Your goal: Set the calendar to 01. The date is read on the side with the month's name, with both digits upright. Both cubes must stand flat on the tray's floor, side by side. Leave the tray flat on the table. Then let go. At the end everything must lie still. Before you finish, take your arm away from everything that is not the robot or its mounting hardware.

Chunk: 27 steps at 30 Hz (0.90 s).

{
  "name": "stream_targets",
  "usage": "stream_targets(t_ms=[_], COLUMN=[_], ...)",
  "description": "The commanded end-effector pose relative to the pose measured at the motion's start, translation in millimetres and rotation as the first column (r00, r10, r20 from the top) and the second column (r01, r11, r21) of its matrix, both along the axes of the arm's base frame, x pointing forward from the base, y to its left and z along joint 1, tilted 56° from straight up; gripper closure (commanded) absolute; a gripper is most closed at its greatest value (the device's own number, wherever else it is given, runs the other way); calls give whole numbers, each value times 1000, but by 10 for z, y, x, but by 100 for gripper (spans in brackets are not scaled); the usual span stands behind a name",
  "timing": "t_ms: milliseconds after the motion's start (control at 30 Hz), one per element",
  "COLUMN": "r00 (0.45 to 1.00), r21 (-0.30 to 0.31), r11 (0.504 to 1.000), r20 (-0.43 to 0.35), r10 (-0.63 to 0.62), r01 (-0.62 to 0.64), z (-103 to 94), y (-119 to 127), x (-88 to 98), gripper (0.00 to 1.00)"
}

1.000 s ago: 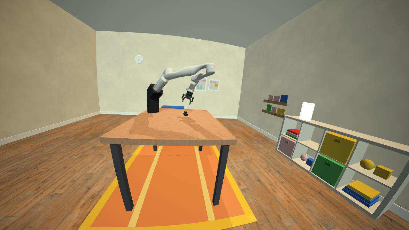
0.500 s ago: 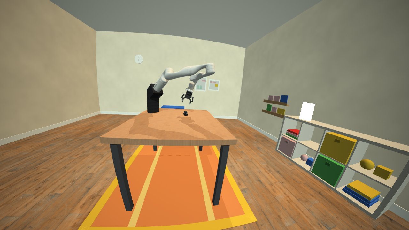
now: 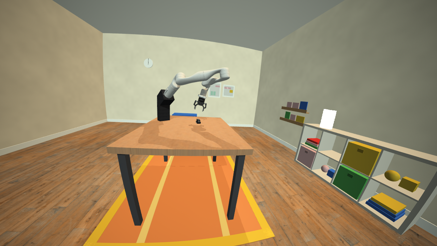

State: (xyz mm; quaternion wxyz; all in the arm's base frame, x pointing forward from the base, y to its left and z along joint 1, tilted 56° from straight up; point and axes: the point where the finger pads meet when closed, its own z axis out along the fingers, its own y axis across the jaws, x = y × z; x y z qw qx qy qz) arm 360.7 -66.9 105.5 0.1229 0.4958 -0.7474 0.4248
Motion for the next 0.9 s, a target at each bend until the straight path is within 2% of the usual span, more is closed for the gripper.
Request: stream_targets(t_ms=[0, 867], r00=[1000, 993], r21=[-1, -39], r11=[1000, 992], r20=[-3, -31], r10=[5, 115], r01=[-5, -116], z=[-6, -26], y=[13, 68], x=[-6, 15], gripper=[0, 0])
